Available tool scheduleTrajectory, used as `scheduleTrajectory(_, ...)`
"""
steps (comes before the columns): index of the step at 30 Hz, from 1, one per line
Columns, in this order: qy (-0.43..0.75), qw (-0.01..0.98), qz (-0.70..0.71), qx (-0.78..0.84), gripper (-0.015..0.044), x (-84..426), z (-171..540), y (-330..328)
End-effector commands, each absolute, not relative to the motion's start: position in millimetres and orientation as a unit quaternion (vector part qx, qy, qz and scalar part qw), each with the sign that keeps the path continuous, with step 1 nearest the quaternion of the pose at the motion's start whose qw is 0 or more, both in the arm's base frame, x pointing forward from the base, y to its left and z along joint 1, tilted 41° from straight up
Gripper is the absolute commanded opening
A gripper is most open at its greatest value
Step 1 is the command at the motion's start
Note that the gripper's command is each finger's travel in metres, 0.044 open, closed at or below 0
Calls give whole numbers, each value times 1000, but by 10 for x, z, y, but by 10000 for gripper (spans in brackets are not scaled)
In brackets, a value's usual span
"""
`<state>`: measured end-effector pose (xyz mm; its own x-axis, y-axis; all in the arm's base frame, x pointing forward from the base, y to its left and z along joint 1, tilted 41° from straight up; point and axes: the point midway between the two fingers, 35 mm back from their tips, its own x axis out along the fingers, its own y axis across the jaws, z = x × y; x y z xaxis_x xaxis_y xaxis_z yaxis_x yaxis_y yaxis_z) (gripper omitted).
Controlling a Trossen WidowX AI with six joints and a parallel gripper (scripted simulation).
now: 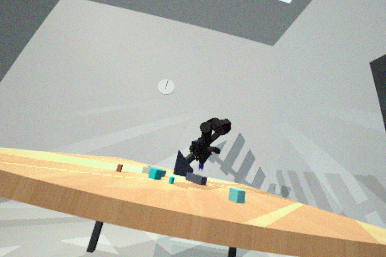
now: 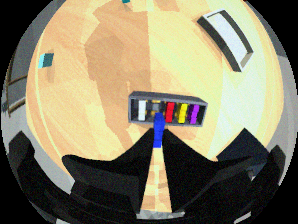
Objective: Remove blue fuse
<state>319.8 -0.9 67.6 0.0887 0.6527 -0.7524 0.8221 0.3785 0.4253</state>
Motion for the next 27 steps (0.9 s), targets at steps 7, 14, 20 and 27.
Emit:
scheduleTrajectory(7,668,497,-92,547,0,3273,463,-365)
scheduleTrajectory(14,667,499,-97,545,0,3293,189,-729)
scheduleTrajectory(20,667,500,-98,544,0,3260,-61,-1035)
scheduleTrajectory(27,668,499,-97,544,0,3164,-367,-1375)
